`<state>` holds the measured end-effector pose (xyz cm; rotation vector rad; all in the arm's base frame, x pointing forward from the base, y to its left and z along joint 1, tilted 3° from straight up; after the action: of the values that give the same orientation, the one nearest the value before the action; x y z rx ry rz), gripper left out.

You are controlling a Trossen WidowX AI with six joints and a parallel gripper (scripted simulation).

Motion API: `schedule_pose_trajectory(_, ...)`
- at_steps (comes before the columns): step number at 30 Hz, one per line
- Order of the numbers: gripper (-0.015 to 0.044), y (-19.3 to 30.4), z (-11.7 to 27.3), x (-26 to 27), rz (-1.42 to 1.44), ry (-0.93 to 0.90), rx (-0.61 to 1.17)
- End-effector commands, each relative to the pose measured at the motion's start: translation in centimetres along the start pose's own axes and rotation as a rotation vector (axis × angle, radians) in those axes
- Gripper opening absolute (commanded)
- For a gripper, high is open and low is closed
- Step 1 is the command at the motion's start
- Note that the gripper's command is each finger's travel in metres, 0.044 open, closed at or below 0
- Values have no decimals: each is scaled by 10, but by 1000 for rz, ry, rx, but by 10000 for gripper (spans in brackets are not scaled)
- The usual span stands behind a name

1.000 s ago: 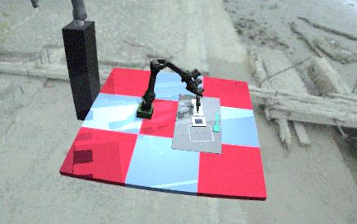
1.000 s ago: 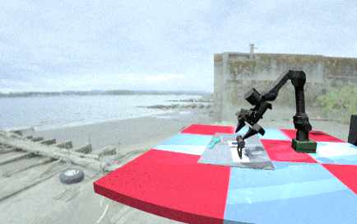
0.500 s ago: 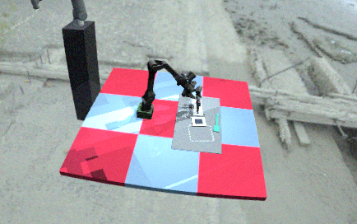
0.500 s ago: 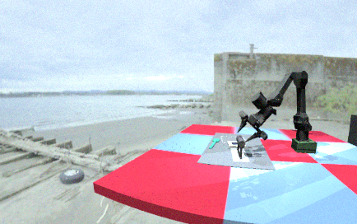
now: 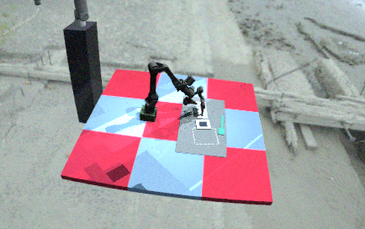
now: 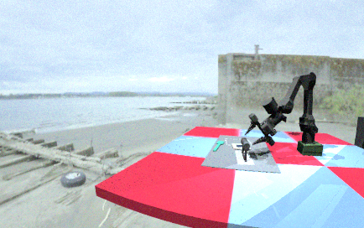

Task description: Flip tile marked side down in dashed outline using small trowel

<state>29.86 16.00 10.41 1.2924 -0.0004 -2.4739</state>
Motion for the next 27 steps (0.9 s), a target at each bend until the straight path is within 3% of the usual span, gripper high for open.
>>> schedule_pose_trajectory(1,300,2,2,2,47,14,9)
schedule_pose_trajectory(27,300,2,-33,0,47,11,9)
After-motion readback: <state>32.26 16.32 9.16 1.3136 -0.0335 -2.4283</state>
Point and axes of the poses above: the point midway between the two fingers, 35 mm back from their tips, its own z axis back along the fingers, its own x axis across the jaws, y = z × x, the point moved 4 cm from there along z, back along the fingers, and after that the axes turned 14 degrees about z, right-handed, at the moved point
